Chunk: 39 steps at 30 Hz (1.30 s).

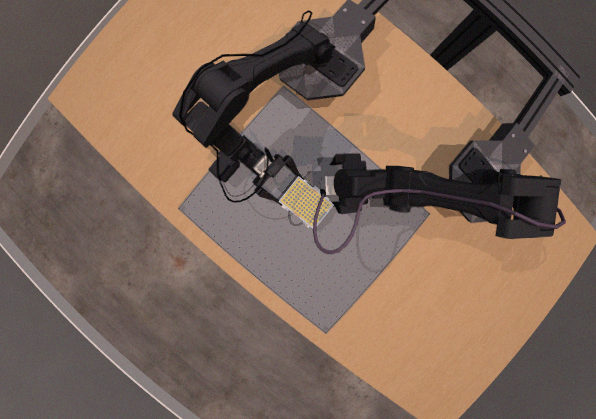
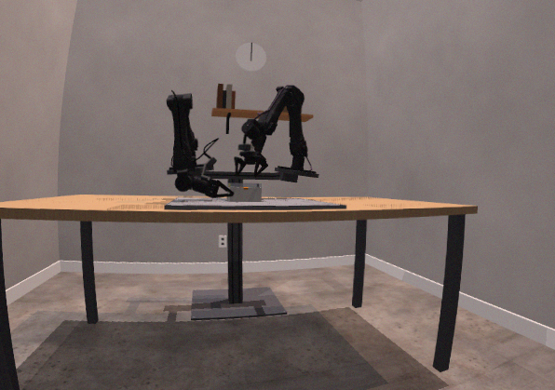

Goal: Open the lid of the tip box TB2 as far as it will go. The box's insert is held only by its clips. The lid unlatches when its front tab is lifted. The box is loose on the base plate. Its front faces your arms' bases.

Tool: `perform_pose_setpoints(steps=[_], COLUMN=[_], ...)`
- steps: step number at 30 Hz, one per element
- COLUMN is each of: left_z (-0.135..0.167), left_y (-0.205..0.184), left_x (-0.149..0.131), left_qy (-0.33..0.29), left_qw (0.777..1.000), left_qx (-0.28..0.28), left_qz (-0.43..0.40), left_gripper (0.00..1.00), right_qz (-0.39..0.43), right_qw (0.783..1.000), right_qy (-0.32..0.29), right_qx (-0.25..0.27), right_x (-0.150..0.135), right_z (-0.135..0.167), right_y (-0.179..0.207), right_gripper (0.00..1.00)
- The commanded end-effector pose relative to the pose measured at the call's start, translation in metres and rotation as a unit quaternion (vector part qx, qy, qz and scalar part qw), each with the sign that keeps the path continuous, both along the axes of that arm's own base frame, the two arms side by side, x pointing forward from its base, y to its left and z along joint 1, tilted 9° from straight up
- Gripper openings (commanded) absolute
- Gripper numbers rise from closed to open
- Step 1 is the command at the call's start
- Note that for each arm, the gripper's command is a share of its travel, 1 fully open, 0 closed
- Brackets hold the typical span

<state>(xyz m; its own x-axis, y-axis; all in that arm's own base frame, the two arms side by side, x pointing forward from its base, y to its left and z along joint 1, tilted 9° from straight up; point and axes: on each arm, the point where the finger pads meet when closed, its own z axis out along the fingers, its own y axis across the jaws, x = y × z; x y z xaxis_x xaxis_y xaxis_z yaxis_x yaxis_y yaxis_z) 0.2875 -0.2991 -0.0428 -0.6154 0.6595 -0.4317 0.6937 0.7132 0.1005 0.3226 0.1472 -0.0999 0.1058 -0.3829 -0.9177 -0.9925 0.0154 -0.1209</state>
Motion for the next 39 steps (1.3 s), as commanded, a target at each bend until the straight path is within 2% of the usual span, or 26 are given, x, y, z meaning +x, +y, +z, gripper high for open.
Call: perform_pose_setpoints(steps=[1,2,5,11,13,15,18,30,32,39], left_z=[0.02,0.021,0.023,0.033,0.033,0.033,0.036,0.038,0.038,0.04], left_y=[-0.017,-0.016,-0.024,-0.044,-0.048,-0.048,-0.053,-0.056,-0.056,-0.049], left_x=[0.017,0.023,0.033,0.07,0.075,0.075,0.083,0.083,0.083,0.07], left_qy=[-0.026,-0.039,-0.075,-0.199,-0.227,-0.227,-0.275,-0.387,-0.387,-0.437], left_qw=[0.999,0.999,0.996,0.974,0.966,0.966,0.949,0.882,0.882,0.819], left_qx=[-0.033,-0.031,-0.038,-0.067,-0.074,-0.074,-0.089,-0.144,-0.144,-0.203], left_qz=[-0.004,0.007,0.021,0.081,0.097,0.097,0.126,0.228,0.228,0.31], left_gripper=[0.89,0.77,0.43,0.43,0.43,0.43,0.43,0.43,0.43,0.43], right_qz=[-0.001,-0.001,0.0,0.0,0.0,0.0,0.0,0.0,0.0,0.0], right_qw=[1.0,1.0,1.0,1.0,1.0,1.0,1.0,1.0,1.0,1.0], right_qy=[0.013,0.013,0.008,0.008,0.008,0.008,0.008,0.008,0.008,0.008], right_qx=[0.011,0.011,0.007,0.007,0.007,0.007,0.007,0.007,0.007,0.007], right_x=[-0.001,-0.001,-0.002,-0.002,-0.002,-0.002,-0.002,-0.002,-0.002,-0.002], right_z=[-0.001,-0.001,-0.001,-0.001,-0.001,-0.001,-0.001,-0.001,-0.001,-0.001], right_y=[0.001,0.001,0.001,0.001,0.001,0.001,0.001,0.001,0.001,0.001], right_gripper=[0.72,0.83,0.84,0.84,0.84,0.84,0.84,0.84,0.84,0.84])
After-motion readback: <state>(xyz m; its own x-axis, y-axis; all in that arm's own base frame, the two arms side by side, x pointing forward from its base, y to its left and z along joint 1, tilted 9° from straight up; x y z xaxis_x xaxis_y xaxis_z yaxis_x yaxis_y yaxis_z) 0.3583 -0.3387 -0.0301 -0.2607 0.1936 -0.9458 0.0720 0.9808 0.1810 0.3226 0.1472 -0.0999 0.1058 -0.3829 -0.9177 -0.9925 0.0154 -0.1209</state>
